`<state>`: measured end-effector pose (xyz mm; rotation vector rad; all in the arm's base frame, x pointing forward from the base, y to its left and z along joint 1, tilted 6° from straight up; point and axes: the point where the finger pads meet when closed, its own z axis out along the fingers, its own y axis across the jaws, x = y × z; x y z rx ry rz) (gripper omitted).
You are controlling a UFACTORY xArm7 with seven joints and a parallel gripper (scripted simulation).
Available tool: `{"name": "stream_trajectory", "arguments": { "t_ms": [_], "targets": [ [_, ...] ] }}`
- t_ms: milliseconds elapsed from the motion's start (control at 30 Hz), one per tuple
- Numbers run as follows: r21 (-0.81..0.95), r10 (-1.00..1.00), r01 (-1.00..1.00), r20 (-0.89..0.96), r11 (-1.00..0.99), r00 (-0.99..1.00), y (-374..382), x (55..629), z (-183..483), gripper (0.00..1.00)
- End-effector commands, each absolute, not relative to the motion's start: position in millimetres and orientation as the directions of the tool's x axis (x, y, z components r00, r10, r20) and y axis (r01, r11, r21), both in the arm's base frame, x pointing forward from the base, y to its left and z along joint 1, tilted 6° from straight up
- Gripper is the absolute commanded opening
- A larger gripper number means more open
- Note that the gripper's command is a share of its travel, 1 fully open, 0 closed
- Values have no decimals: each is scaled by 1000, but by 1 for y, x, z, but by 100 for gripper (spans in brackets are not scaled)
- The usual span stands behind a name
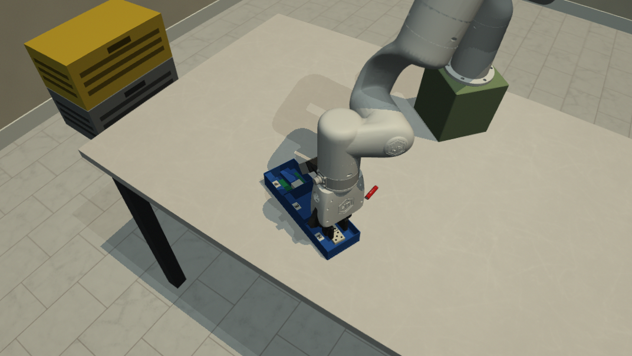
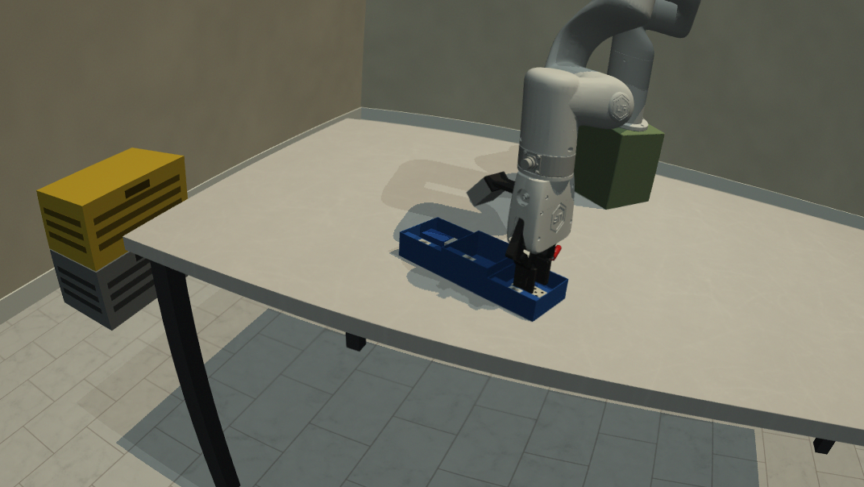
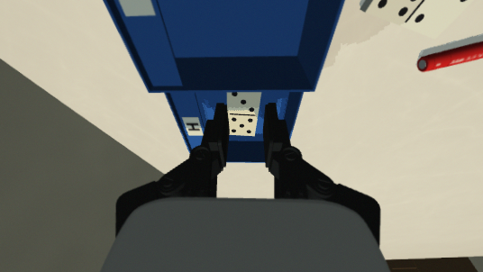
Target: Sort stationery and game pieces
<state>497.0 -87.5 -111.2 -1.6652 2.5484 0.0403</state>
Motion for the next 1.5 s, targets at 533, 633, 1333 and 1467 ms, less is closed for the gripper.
{"name": "stream_trajectory", "arguments": {
  "t_ms": [533, 633, 1333, 1467],
  "targets": [
    [-35, -912, -914, -96, 403, -399, -90, 497, -90, 31],
    [-35, -912, -914, -96, 403, -399, -90, 497, -86, 31],
    [-35, -912, -914, -96, 403, -399, -92, 495, -59, 31],
    [-18, -828, -831, -101, 556, -551, -100, 463, -61, 41]
  ]
}}
